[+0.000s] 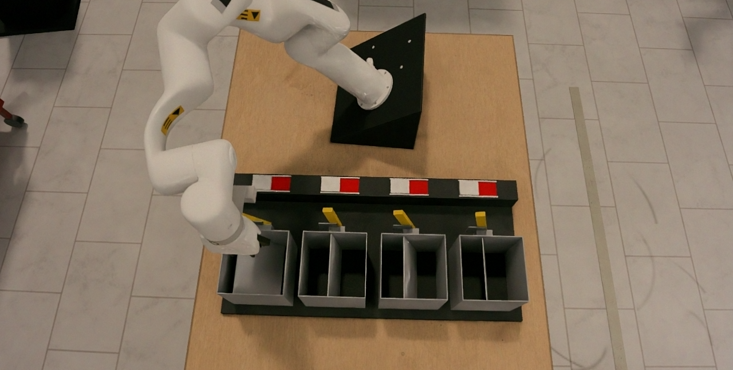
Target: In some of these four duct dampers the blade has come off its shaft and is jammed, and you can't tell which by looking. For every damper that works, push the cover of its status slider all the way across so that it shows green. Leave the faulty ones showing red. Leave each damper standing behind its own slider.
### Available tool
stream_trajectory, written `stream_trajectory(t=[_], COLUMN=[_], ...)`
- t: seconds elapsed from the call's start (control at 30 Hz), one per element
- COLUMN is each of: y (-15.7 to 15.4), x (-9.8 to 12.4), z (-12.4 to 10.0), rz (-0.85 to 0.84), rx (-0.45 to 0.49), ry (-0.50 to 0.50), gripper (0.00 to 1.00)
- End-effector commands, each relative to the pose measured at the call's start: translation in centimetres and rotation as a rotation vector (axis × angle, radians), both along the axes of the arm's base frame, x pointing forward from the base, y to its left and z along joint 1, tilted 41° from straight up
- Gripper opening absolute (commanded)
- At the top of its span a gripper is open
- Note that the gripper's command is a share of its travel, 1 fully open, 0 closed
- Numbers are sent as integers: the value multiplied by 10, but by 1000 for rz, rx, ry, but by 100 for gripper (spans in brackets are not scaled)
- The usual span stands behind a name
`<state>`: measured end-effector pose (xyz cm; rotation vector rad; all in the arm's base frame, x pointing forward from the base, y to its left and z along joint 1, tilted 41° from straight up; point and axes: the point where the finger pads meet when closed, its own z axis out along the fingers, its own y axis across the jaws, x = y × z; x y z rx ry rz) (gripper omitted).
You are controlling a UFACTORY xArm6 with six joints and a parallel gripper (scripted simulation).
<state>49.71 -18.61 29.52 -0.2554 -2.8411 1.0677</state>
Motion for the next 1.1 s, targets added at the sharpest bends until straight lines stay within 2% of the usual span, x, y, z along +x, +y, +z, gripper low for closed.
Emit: stream_trajectory(t=[0.0, 0.3, 0.37, 0.5, 0.53, 1.0, 1.07], y=[1, 2, 29, 34, 51, 124, 124], x=[1, 1, 11, 12, 17, 24, 24], z=[2, 0, -24, -29, -44, -110, -110], rz=[2, 2, 2, 2, 2, -2, -2], rx=[0, 0, 6, 7, 9, 8, 8], ry=[-4, -4, -2, -2, 0, 8, 8], gripper=[39, 39, 39, 39, 39, 39, 39])
